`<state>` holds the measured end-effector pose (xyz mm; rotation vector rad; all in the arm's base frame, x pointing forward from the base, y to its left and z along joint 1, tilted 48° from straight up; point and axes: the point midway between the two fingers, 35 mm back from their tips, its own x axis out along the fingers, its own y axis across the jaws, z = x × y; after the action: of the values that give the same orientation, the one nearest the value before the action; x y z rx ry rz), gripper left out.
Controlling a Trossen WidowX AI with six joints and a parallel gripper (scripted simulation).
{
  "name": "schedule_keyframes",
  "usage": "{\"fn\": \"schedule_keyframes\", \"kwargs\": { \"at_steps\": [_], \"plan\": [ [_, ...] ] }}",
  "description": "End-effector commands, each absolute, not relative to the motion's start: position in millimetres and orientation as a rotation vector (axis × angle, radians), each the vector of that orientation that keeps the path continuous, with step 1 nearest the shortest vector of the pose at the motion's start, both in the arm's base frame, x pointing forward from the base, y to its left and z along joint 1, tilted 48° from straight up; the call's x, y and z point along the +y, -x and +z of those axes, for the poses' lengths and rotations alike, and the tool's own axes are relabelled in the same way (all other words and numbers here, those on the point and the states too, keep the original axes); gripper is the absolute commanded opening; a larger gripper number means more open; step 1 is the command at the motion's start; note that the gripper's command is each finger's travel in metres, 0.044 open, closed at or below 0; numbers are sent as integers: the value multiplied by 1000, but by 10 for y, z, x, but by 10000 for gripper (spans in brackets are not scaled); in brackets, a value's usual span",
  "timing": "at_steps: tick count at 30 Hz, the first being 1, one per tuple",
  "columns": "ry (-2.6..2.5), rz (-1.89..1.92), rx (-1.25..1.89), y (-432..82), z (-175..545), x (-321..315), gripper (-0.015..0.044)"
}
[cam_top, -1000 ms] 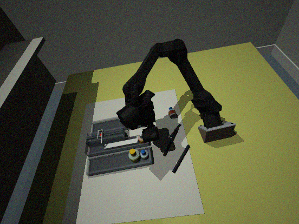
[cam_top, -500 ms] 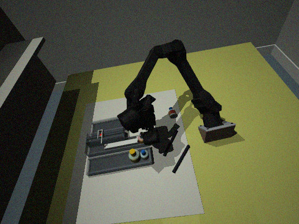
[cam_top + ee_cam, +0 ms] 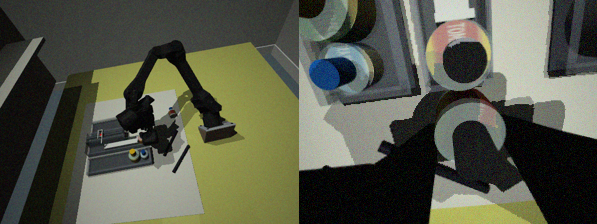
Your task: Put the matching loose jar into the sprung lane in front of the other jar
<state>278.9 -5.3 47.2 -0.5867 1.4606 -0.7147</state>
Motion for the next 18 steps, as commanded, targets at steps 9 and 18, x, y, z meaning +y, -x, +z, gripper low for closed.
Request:
{"fn": "schedule_keyframes", "kwargs": {
  "at_steps": [9,18],
  "plan": [
    [590,-712,1456,-2850,477,-55,0],
    [589,-712,1456,-2884,478,-57,0]
  ]
}}
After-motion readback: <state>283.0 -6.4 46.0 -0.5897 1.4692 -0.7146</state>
